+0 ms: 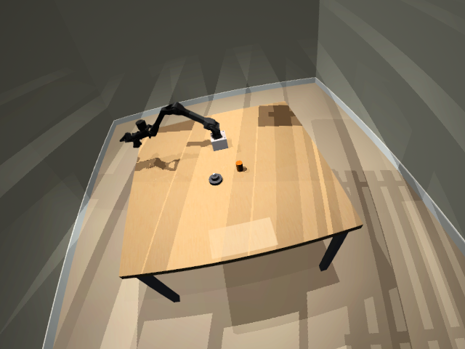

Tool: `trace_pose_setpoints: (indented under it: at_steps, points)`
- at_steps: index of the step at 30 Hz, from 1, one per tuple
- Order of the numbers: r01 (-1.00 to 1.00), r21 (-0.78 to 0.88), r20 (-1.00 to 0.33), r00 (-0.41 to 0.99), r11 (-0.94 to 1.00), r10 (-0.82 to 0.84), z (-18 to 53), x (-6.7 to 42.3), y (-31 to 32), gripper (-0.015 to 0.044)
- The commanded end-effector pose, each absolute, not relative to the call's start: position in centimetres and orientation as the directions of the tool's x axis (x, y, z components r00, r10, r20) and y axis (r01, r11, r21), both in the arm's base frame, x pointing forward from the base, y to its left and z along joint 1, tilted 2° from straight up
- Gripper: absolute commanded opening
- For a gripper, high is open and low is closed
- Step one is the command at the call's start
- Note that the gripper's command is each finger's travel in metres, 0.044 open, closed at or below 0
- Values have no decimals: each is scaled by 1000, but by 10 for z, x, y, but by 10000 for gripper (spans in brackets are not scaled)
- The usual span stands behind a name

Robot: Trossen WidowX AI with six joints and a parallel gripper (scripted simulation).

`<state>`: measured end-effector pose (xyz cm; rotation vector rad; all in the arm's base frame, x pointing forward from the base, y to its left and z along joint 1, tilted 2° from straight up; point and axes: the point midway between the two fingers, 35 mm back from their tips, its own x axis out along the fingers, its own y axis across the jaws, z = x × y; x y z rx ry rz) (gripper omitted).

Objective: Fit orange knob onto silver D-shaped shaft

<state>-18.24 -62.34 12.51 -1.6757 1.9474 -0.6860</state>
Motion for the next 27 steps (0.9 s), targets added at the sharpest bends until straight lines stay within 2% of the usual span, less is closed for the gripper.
trace_pose_setpoints:
  at_steps: [1, 8, 16, 23, 27]
  points:
    - [-681, -723, -118, -49, 120, -992, 116, -120, -632, 440]
    - [-549, -822, -266, 138, 150, -954, 104, 9, -627, 440]
    - [-440, -857, -431, 326, 268, -841, 92, 147, -583, 440]
    - [-359, -828, -557, 427, 432, -712, 85, 242, -518, 440]
    - [-349, -791, -612, 462, 503, -641, 81, 280, -481, 440]
